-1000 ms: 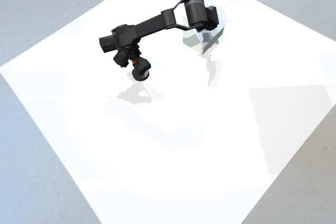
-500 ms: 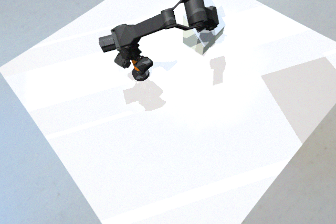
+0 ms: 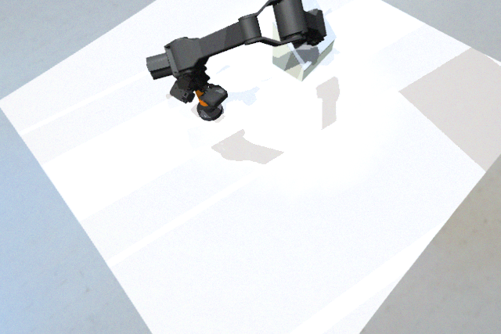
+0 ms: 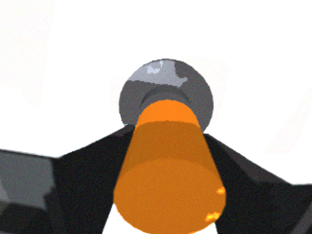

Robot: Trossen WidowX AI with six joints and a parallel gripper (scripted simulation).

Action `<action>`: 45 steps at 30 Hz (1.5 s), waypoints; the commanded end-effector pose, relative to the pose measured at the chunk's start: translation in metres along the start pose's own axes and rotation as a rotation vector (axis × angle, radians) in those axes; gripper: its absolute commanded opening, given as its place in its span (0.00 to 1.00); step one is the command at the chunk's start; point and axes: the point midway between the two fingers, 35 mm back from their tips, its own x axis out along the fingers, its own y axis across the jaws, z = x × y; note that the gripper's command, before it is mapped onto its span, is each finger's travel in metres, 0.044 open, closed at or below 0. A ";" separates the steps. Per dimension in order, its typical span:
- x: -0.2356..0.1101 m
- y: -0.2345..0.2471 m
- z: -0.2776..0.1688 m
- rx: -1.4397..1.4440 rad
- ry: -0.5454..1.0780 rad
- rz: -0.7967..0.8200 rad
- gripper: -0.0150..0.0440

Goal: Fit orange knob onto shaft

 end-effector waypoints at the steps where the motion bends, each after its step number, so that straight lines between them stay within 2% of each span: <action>1: -0.001 0.000 0.003 -0.007 -0.010 0.000 0.25; 7: -0.005 0.000 0.002 -0.016 -0.010 0.000 0.25; 14: -0.006 0.002 0.000 -0.216 -0.010 -0.001 0.25; 45: -0.005 0.000 -0.001 -0.271 -0.010 -0.001 0.25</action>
